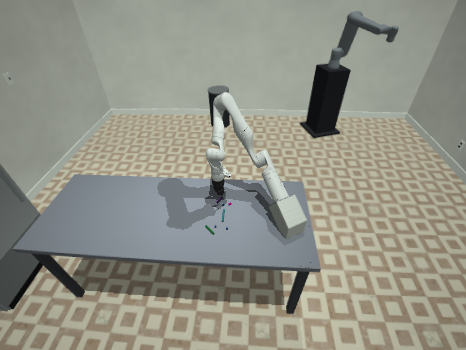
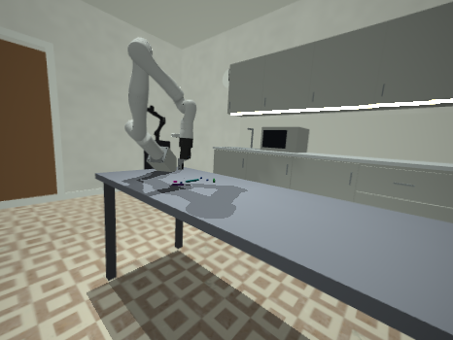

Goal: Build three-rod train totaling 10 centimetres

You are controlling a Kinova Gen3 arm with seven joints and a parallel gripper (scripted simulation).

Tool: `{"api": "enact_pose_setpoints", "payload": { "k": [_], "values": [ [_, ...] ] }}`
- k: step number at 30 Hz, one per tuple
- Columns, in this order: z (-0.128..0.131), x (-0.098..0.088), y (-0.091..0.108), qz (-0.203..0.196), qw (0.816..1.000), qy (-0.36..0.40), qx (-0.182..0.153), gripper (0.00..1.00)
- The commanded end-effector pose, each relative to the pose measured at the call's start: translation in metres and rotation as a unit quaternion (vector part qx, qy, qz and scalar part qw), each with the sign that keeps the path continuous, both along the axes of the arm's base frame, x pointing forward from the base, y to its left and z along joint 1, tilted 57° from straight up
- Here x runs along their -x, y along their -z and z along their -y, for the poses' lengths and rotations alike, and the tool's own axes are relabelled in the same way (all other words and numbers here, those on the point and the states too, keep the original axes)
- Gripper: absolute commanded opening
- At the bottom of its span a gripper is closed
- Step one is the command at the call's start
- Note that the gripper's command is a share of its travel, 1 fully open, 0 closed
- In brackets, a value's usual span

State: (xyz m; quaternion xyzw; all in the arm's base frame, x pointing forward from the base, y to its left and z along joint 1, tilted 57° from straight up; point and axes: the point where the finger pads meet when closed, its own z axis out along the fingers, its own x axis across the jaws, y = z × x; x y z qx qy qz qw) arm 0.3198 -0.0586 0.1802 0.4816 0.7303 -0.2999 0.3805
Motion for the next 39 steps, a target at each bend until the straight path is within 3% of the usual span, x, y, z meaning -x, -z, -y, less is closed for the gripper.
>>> {"api": "enact_pose_setpoints", "payload": {
  "k": [1, 8, 9, 39],
  "values": [
    [-0.0088, -0.0017, -0.0023, 0.003, 1.0, -0.007, -0.006, 0.54],
    [-0.0102, -0.0012, -0.0033, 0.003, 1.0, -0.007, -0.006, 0.54],
    [-0.0102, -0.0012, -0.0033, 0.003, 1.0, -0.007, -0.006, 1.0],
    [-0.0102, -0.0016, -0.0031, -0.003, 1.0, -0.011, -0.003, 1.0]
  ]
}}
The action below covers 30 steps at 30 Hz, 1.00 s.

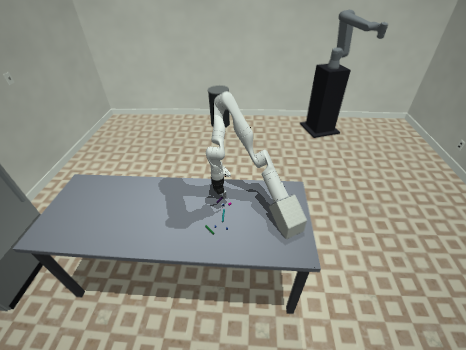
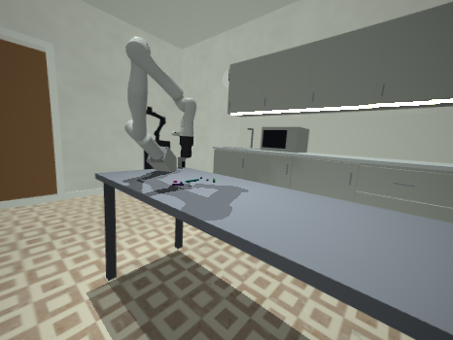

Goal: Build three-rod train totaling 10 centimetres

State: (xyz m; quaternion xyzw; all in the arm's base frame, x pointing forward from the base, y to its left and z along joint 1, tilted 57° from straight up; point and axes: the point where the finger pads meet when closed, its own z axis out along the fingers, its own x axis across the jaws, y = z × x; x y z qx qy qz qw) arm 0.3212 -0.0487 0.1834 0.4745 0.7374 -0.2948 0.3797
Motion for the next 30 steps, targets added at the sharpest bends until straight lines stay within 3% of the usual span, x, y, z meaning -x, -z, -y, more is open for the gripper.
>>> {"api": "enact_pose_setpoints", "payload": {
  "k": [1, 17, 24, 30],
  "values": [
    [0.0, 0.0, 0.0, -0.002, 1.0, -0.002, 0.001, 1.0],
    [-0.001, -0.006, 0.002, -0.083, 0.995, -0.052, 0.037, 1.0],
    [-0.003, -0.013, 0.006, -0.164, 0.979, -0.101, 0.07, 1.0],
    [-0.007, -0.021, 0.01, -0.252, 0.95, -0.154, 0.105, 1.0]
  ]
}}
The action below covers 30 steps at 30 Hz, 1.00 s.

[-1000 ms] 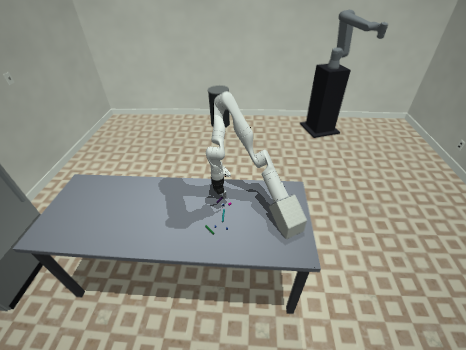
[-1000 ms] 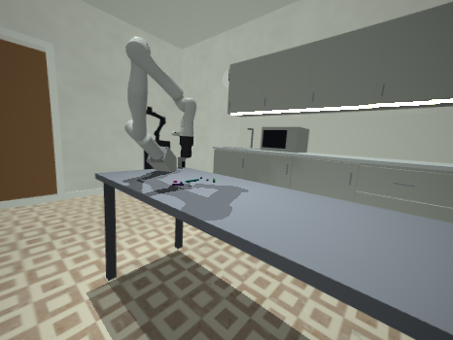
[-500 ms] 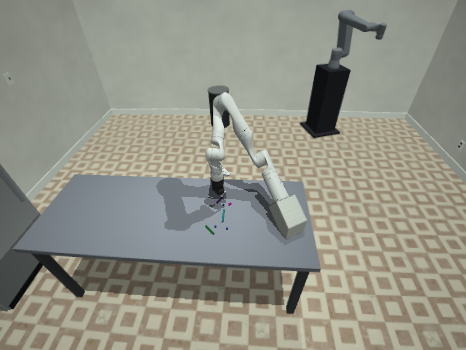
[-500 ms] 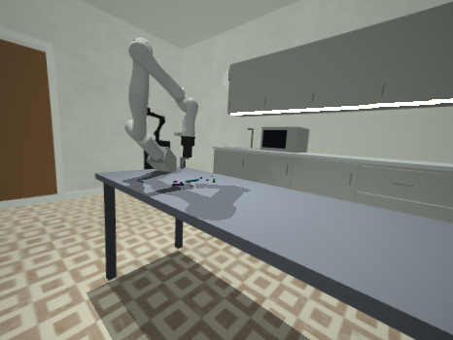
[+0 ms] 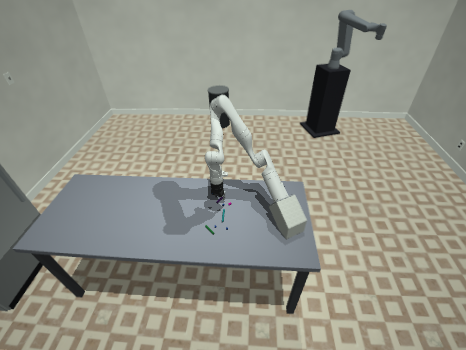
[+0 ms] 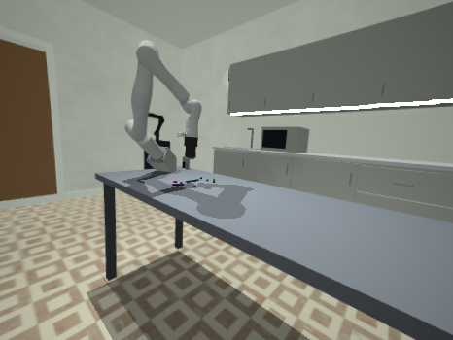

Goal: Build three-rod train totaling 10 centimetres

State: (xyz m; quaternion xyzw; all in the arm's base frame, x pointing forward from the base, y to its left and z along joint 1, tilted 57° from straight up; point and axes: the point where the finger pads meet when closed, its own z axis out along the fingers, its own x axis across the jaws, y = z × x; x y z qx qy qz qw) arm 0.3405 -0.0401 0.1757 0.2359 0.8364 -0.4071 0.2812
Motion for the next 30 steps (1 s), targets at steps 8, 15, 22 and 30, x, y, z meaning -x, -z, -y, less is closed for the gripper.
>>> {"api": "enact_pose_setpoints", "payload": {
  "k": [8, 15, 22, 30],
  "values": [
    [-0.003, -0.012, 0.01, -0.123, 0.989, -0.067, 0.05, 1.0],
    [-0.012, -0.027, 0.022, -0.255, 0.951, -0.146, 0.098, 1.0],
    [-0.02, -0.037, 0.034, -0.347, 0.907, -0.203, 0.128, 1.0],
    [-0.035, -0.052, 0.056, -0.479, 0.812, -0.287, 0.17, 1.0]
  ]
}}
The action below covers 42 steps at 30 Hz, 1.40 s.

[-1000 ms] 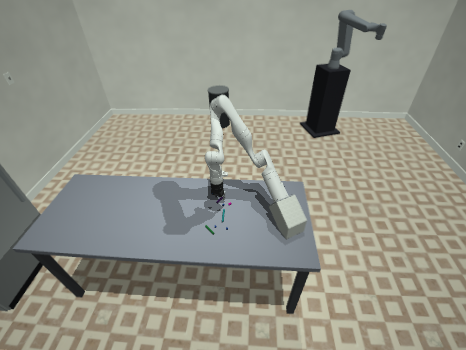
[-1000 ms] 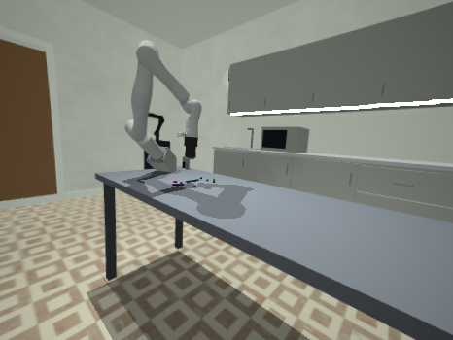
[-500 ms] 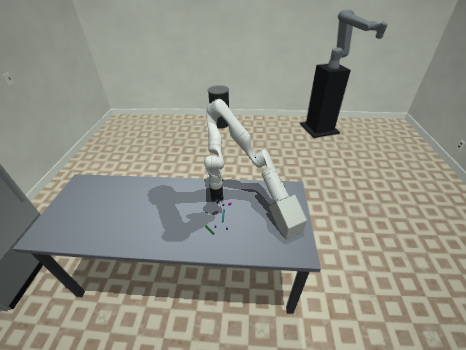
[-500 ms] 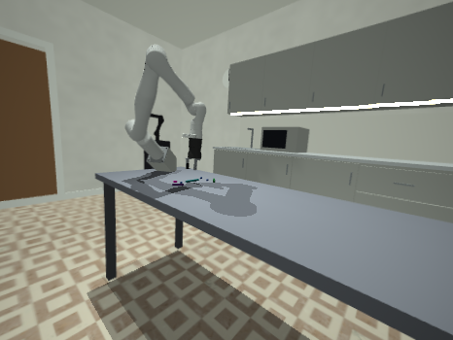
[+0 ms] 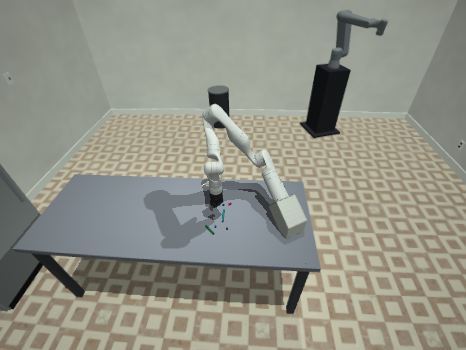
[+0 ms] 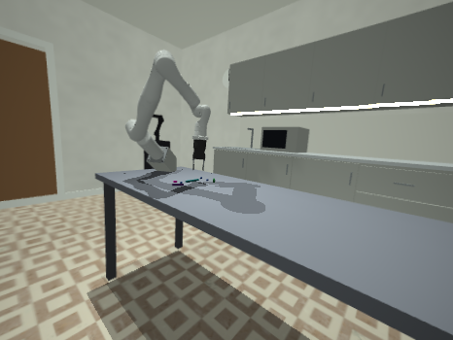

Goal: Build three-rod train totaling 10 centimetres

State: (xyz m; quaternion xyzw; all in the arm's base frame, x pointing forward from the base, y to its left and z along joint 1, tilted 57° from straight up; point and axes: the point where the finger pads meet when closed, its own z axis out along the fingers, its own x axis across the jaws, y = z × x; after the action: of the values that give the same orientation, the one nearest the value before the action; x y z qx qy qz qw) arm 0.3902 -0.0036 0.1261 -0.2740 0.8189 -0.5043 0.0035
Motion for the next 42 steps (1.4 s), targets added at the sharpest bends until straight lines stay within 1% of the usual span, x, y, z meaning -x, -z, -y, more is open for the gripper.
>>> {"api": "enact_pose_setpoints", "payload": {
  "k": [1, 6, 8, 9, 16, 23, 25, 30, 35, 39, 42],
  "values": [
    [-0.001, -0.004, 0.009, -0.042, 0.999, -0.018, 0.015, 1.0],
    [-0.011, -0.011, 0.023, -0.129, 0.988, -0.071, 0.04, 1.0],
    [-0.011, -0.011, 0.023, -0.129, 0.988, -0.071, 0.04, 1.0],
    [-0.013, -0.012, 0.026, -0.145, 0.985, -0.081, 0.044, 1.0],
    [-0.027, -0.019, 0.044, -0.241, 0.957, -0.144, 0.071, 1.0],
    [-0.038, -0.024, 0.058, -0.311, 0.927, -0.192, 0.089, 1.0],
    [-0.038, -0.024, 0.058, -0.311, 0.927, -0.192, 0.089, 1.0],
    [-0.043, -0.025, 0.065, -0.345, 0.908, -0.216, 0.098, 1.0],
    [-0.047, -0.027, 0.07, -0.366, 0.896, -0.231, 0.103, 1.0],
    [-0.049, -0.027, 0.072, -0.376, 0.889, -0.238, 0.106, 1.0],
    [-0.049, -0.027, 0.073, -0.377, 0.888, -0.239, 0.106, 1.0]
  ]
}}
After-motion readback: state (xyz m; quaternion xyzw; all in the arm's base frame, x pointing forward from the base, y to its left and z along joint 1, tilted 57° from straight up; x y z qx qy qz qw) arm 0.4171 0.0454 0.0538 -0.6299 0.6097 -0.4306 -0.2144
